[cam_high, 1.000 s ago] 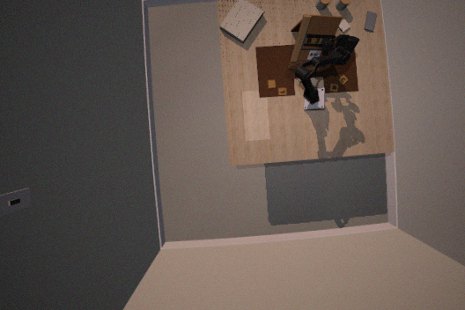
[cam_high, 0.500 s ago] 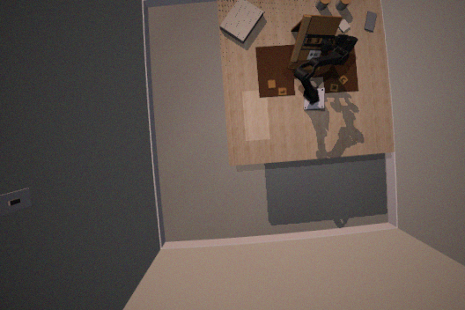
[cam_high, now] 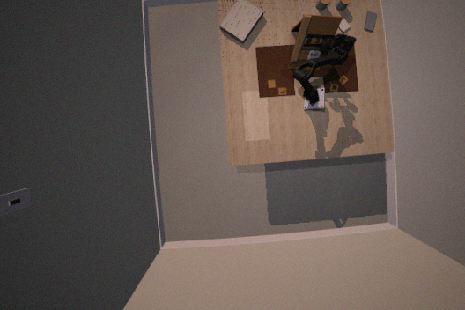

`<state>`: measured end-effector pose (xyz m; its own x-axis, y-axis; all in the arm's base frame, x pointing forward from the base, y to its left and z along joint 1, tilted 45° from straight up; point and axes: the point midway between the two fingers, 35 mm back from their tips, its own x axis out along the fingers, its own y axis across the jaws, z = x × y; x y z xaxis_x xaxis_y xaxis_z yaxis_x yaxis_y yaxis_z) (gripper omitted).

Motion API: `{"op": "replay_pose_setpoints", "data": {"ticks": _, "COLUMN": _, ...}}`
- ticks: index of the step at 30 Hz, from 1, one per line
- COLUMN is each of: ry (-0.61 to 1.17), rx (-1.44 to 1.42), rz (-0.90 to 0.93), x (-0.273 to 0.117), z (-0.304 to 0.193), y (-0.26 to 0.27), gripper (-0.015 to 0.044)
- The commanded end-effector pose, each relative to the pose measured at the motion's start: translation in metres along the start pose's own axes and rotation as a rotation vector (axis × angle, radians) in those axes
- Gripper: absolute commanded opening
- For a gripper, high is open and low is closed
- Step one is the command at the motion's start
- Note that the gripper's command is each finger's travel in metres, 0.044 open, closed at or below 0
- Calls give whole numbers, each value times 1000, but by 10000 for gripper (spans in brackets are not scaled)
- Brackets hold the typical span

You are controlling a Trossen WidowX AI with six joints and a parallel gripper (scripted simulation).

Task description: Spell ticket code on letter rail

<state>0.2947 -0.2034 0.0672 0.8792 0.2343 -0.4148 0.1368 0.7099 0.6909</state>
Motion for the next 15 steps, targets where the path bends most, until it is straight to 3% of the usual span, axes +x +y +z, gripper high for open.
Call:
{"op": "replay_pose_setpoints", "data": {"ticks": 1, "ry": 2, "rx": 8, "rz": -3, "x": 0, "z": -2, "y": 2, "gripper": 0}}
{"op": "replay_pose_setpoints", "data": {"ticks": 15, "ry": 3, "rx": 9, "rz": -3, "x": 0, "z": -1, "y": 7, "gripper": 0}}
